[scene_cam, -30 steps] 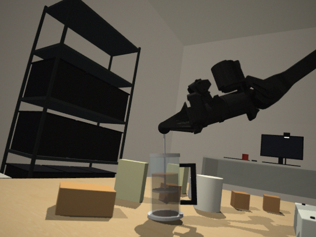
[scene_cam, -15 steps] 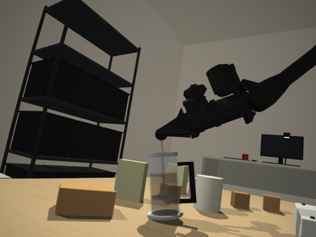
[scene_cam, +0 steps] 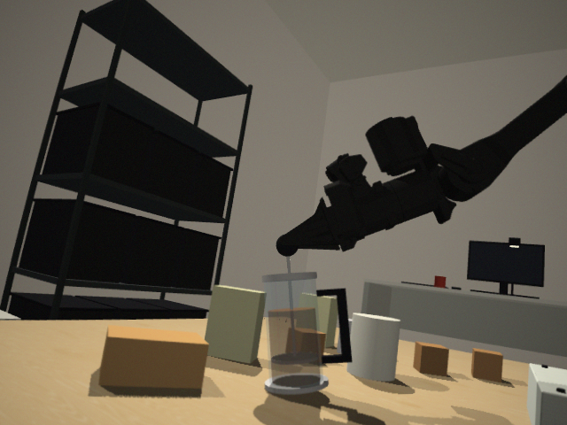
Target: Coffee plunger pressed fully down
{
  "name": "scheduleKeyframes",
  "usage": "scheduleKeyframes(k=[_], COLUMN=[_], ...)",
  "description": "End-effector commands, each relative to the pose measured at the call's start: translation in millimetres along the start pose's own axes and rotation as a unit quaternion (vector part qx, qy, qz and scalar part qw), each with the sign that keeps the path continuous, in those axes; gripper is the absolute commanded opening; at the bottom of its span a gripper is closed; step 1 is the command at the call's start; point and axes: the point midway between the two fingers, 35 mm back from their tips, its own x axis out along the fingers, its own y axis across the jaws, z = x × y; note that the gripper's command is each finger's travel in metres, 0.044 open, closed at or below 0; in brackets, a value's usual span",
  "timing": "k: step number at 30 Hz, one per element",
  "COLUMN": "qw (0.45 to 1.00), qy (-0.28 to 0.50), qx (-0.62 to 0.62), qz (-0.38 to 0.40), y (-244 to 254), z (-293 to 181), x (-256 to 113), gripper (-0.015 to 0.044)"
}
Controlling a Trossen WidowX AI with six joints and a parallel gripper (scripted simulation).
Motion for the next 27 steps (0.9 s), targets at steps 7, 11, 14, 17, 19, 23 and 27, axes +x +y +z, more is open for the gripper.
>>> scheduleKeyframes(k=[7,11,14,17,19,23,27], qw=[1.0,1.0,1.0,1.0,1.0,1.0,1.0], qy=[0.019,0.019,0.019,0.019,0.019,0.019,0.019], qx=[0.003,0.003,0.003,0.003,0.003,0.003,0.003], qz=[-0.001,-0.001,-0.001,-0.001,-0.001,-0.001,-0.001], y=[0.0,0.0,0.0,0.1,0.1,0.1,0.1], z=[-10.2,-9.8,-9.4,-8.9,-8.7,-8.4,-7.9], x=[5.4,5.8,6.2,6.6,6.9,7.3,7.8], gripper=[0.0118,0.0118,0.0118,0.0118,0.0118,0.0118,0.0118])
